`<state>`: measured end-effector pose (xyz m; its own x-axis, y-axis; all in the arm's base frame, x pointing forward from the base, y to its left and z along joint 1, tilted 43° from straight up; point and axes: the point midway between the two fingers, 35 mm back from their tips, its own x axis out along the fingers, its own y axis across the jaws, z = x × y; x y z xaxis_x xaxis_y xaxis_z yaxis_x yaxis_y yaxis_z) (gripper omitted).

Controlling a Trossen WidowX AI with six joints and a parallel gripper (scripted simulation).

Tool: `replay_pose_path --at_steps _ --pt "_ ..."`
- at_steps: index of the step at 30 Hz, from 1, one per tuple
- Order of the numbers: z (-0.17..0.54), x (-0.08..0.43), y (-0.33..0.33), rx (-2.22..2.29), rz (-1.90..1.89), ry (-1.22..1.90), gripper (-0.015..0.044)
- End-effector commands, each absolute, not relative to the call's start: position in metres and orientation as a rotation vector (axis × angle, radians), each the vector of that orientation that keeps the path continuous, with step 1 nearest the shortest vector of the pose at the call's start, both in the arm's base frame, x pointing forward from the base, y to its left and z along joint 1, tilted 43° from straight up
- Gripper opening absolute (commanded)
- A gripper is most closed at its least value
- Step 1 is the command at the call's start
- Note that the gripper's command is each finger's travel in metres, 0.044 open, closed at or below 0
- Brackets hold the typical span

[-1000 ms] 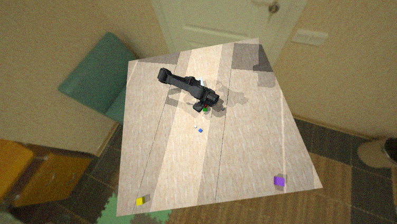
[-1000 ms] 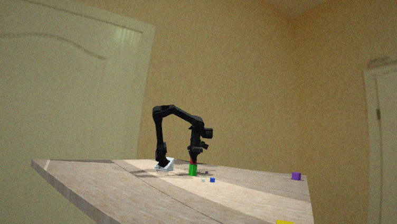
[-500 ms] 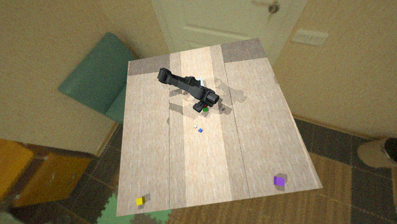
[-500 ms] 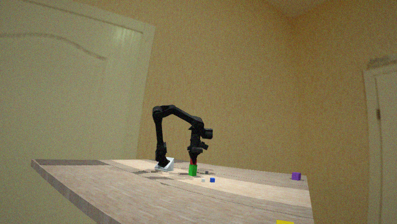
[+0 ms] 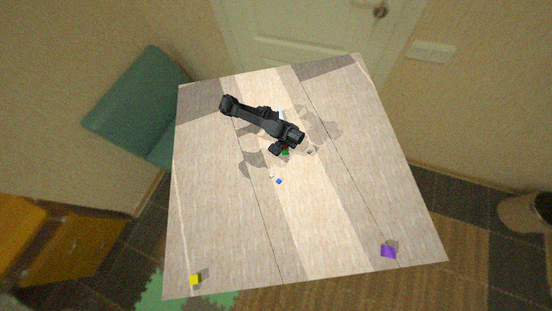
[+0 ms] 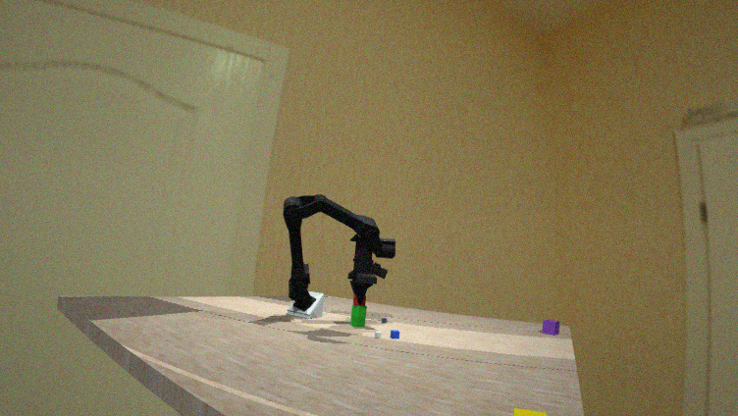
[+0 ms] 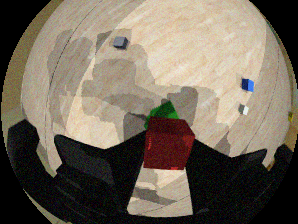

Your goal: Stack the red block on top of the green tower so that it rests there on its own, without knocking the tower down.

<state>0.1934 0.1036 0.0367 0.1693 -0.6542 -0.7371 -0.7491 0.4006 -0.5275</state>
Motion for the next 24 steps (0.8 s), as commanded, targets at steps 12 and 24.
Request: replay_pose_path --at_steps 12,24 --pt "0.0367 0.1934 0.1036 -1.3 0.106 1.531 0.044" --pt "0.0367 0.1934 0.1036 -1.3 0.106 1.531 0.044"
